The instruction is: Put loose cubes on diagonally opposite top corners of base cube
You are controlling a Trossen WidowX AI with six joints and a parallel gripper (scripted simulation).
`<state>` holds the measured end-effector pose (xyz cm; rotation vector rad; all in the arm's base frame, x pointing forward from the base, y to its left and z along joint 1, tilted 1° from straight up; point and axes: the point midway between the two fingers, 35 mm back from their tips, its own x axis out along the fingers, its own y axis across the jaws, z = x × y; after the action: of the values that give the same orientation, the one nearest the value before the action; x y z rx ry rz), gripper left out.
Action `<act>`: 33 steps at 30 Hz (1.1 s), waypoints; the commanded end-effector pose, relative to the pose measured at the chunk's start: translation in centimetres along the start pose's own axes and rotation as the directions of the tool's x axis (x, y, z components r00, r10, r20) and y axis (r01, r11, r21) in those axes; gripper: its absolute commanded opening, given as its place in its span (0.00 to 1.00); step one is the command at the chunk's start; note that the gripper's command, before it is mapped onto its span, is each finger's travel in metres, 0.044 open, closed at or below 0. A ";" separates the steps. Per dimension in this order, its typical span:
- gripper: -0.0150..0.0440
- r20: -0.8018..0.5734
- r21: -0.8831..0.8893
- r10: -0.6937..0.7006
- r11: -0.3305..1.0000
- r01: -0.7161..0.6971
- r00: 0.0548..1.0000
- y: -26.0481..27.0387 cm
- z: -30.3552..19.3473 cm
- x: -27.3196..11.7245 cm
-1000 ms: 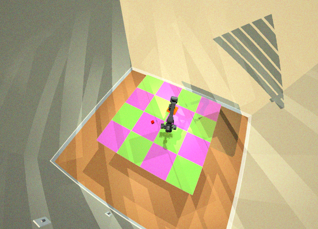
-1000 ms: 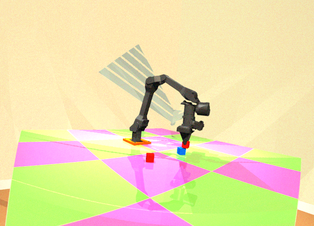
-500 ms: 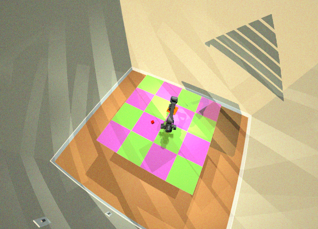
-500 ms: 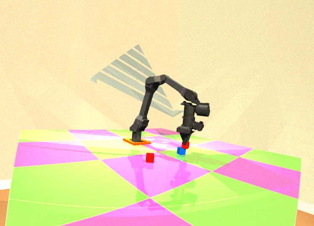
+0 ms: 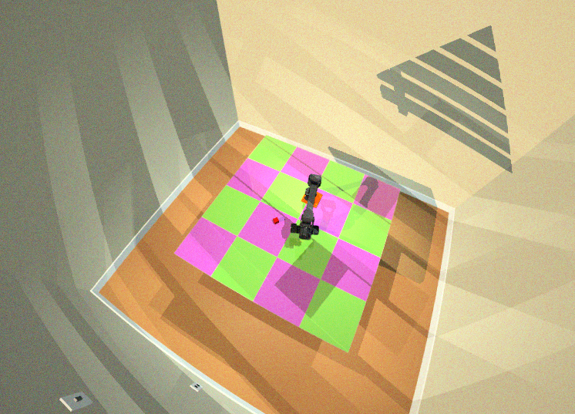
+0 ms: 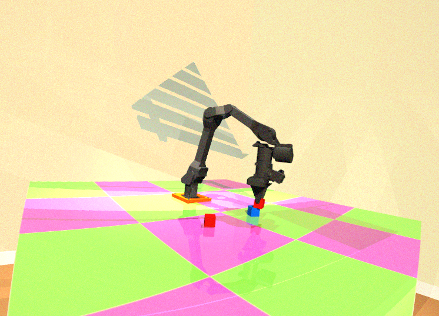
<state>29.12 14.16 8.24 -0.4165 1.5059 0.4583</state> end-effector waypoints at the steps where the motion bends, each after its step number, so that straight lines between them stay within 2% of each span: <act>1: 0.60 -0.001 -0.002 0.000 1.000 0.000 1.000 0.0 0.0 -0.1; 20: 0.60 0.000 0.000 0.000 1.000 0.000 1.000 0.0 0.0 -3.0; 21: 0.65 -0.003 -0.001 0.000 1.000 0.000 1.000 -0.1 -0.1 -2.8; 23: 0.70 -0.001 -0.020 0.001 1.000 -0.001 1.000 -1.2 -0.2 -3.0; 33: 0.70 0.010 -0.179 0.002 0.984 0.000 1.000 -9.4 -2.3 -4.3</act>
<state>31.58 6.74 11.87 -0.5214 1.4781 0.5634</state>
